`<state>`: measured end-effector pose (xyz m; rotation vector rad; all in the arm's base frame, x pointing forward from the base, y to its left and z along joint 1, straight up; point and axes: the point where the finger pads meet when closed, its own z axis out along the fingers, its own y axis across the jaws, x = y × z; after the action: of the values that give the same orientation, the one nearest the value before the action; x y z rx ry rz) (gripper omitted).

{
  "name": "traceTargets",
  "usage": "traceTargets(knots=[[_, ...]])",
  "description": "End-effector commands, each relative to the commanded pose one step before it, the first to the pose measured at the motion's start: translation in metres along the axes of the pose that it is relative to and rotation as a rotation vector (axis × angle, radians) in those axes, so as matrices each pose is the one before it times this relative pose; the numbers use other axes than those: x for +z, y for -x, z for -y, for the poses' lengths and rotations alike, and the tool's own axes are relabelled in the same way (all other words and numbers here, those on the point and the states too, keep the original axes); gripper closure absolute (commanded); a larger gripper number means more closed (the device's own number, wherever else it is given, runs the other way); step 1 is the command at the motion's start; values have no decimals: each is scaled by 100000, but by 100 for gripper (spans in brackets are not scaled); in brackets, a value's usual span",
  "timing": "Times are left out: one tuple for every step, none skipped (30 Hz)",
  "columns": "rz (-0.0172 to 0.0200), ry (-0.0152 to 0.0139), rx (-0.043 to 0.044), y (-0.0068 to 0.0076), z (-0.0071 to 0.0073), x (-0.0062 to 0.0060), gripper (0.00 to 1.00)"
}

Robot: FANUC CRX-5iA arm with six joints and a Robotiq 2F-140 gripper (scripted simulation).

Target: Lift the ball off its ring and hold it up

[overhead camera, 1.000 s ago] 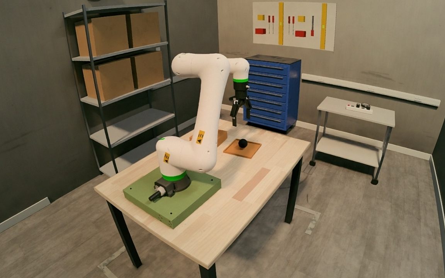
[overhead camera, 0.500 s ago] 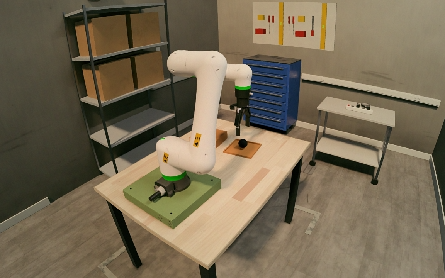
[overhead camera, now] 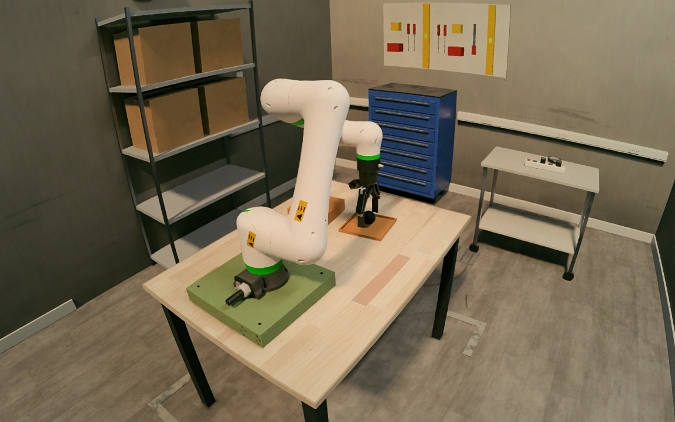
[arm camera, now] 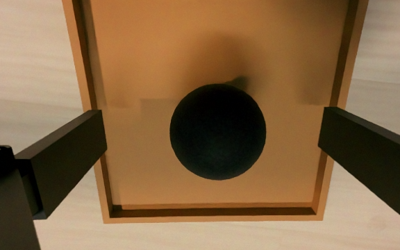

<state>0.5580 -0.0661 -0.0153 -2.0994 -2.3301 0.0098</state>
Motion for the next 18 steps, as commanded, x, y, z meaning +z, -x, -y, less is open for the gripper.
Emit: traceTargets(knots=[[70,197,-14,22,-79,-85,0],[0,0,0,0,0,0,0],[0,0,0,0,0,0,0],[0,0,0,0,0,0,0],[0,0,0,0,0,0,0],[0,0,0,0,0,0,90],[0,0,0,0,0,0,90],[0,0,0,0,0,0,90],[0,0,0,0,0,0,90],[0,0,0,0,0,0,90],[0,0,0,0,0,0,90],[0,0,0,0,0,0,90],[0,0,0,0,0,0,90],[0,0,0,0,0,0,90],[0,0,0,0,0,0,90],[0,0,0,0,0,0,90],[0,0,0,0,0,0,90],[0,0,0,0,0,0,90]])
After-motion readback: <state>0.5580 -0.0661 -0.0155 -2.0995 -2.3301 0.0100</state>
